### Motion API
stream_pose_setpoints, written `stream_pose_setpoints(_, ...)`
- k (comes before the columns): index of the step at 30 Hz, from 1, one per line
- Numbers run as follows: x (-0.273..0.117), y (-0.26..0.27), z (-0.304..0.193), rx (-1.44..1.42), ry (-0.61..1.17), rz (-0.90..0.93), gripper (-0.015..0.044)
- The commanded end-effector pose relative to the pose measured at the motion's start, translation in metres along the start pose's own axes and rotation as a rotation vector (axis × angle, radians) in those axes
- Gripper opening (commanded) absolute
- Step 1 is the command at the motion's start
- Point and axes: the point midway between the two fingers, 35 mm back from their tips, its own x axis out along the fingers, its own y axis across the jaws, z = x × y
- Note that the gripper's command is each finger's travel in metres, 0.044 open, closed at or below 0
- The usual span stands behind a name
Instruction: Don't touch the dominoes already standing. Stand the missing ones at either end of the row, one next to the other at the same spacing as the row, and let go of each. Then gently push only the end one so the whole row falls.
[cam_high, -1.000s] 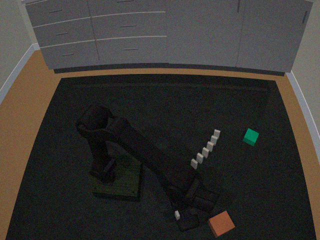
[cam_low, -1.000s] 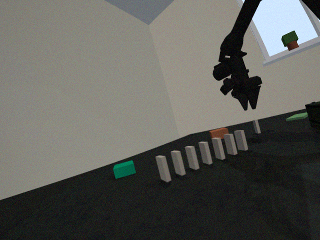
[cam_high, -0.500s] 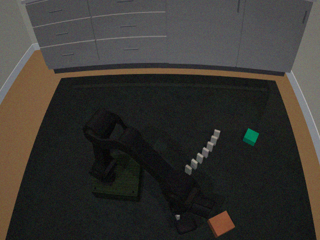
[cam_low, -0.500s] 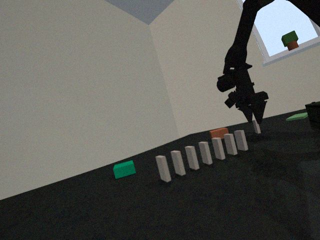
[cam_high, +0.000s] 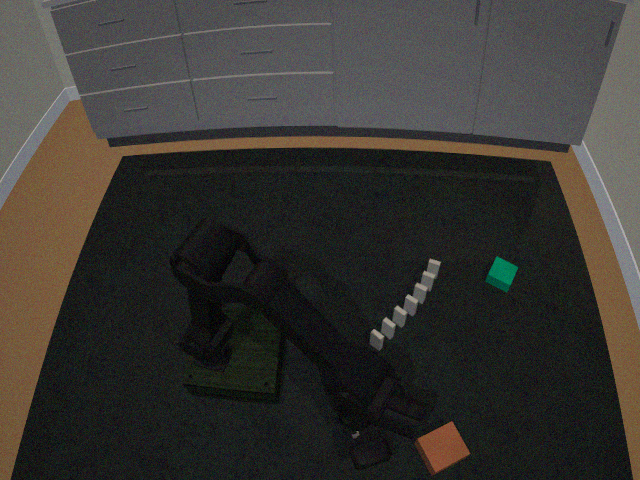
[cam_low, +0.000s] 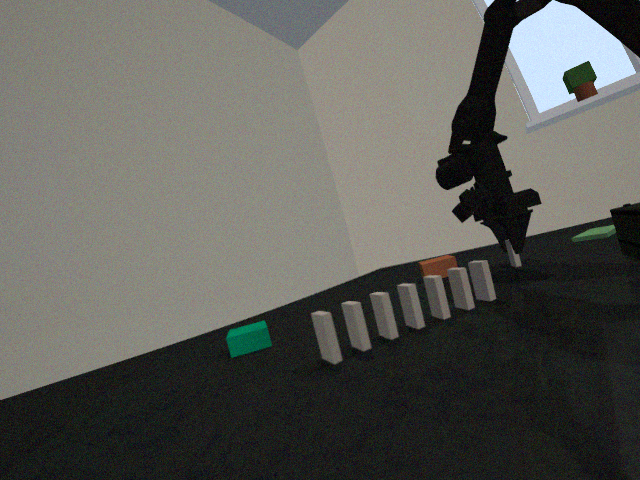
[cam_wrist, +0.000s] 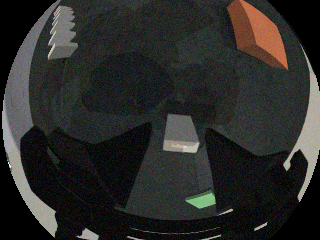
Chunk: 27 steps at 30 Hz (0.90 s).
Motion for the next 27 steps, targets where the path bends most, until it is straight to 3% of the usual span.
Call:
stream_pose_setpoints(1,0.001,0.000,-0.001,-0.005,0.003,-0.001,0.0151)
stream_pose_setpoints(3,0.001,0.000,-0.001,-0.005,0.003,-0.001,0.0107)
stream_pose_setpoints(13,-0.002,0.000,0.000,-0.005,0.003,-0.001,0.0107)
stream_pose_setpoints(22,-0.130,-0.001,0.002,0.000,0.000,0.000,0.0107)
stream_pose_setpoints(27,-0.136,0.000,0.001,0.000,0.000,0.001,0.0107)
